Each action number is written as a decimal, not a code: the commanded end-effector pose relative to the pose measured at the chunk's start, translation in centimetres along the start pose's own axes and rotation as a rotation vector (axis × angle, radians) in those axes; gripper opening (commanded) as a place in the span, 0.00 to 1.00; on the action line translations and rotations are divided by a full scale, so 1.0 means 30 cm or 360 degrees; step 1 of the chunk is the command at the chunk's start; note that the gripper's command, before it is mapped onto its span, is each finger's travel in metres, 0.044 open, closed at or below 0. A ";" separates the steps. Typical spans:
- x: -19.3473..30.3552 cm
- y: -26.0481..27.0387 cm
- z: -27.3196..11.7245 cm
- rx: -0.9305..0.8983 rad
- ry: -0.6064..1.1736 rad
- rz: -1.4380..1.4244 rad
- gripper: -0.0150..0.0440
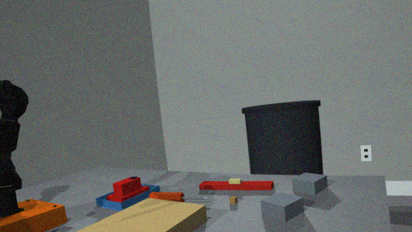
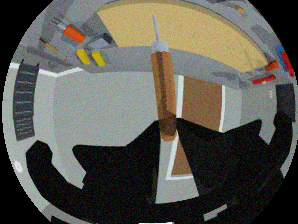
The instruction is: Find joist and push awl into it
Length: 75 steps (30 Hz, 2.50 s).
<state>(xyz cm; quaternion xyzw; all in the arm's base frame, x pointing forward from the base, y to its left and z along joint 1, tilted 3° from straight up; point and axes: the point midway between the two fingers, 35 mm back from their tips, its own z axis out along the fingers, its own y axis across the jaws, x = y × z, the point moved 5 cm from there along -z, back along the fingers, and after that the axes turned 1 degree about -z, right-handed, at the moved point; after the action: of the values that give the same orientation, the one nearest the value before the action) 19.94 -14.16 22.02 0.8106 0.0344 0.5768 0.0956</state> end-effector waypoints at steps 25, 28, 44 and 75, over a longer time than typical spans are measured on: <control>0.084 -0.170 0.208 0.0500 0.0175 0.0053 0.25; 0.093 -0.208 0.243 0.0585 0.0187 0.0045 0.25; 0.122 -0.464 0.396 0.1040 0.0236 -0.0003 0.25; 0.084 -0.599 0.454 0.1225 0.0247 -0.0023 0.25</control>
<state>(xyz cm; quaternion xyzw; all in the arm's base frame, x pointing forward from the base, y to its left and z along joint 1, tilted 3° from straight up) 34.67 2.22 16.92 0.7404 0.2617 0.5821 -0.2110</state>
